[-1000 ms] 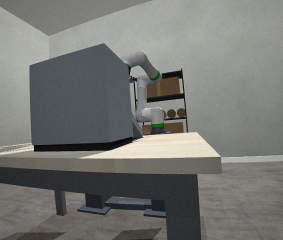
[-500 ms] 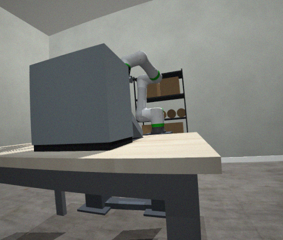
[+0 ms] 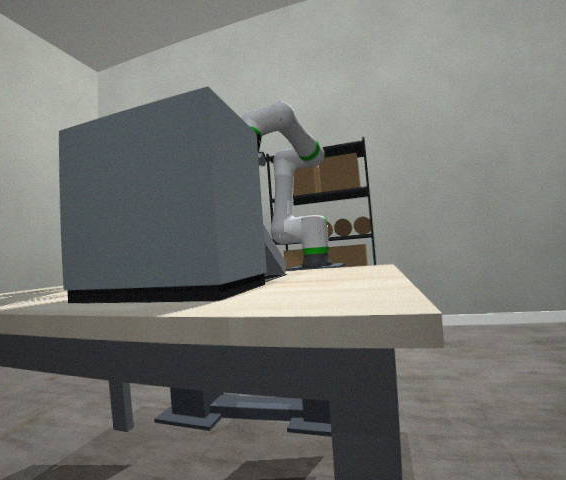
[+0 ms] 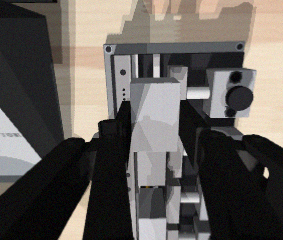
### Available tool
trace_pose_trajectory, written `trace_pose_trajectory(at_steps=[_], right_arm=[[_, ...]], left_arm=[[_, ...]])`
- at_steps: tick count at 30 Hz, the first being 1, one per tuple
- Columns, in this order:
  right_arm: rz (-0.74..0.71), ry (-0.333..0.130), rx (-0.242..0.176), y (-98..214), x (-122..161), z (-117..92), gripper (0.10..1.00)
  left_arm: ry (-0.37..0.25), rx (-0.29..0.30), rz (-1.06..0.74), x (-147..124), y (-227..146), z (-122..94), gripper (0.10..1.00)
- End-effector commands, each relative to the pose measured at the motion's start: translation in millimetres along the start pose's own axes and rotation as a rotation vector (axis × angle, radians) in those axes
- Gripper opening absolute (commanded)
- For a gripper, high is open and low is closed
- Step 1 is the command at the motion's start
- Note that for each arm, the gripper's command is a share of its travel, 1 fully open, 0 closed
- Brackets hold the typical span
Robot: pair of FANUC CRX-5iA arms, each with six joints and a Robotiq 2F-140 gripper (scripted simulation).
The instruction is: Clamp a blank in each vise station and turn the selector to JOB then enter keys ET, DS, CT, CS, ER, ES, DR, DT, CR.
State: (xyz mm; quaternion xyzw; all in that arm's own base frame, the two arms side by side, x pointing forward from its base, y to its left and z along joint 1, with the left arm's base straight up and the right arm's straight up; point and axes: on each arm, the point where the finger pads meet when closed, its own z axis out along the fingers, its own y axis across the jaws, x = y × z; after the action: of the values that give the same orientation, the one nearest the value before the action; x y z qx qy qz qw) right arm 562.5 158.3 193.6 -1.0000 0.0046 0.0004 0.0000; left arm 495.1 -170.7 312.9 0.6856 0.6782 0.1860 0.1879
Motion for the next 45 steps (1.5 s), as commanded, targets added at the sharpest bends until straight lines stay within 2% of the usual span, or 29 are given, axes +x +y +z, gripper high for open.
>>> trace_pose_trajectory(at_steps=[1,12,45], right_arm=[[0.000,0.002,0.000,0.1,0.5,10.1,0.099],[0.000,0.002,0.000,0.1,0.7,42.6,0.099],[0.000,0.002,0.000,0.1,0.8,51.3,0.099]], left_arm=[[-0.001,-0.002,0.000,-0.2,0.7,-0.7,1.000],[-0.001,-0.002,0.000,-0.2,0.7,-0.7,1.000],[-0.001,-0.002,0.000,-0.2,0.7,-0.7,1.000]])
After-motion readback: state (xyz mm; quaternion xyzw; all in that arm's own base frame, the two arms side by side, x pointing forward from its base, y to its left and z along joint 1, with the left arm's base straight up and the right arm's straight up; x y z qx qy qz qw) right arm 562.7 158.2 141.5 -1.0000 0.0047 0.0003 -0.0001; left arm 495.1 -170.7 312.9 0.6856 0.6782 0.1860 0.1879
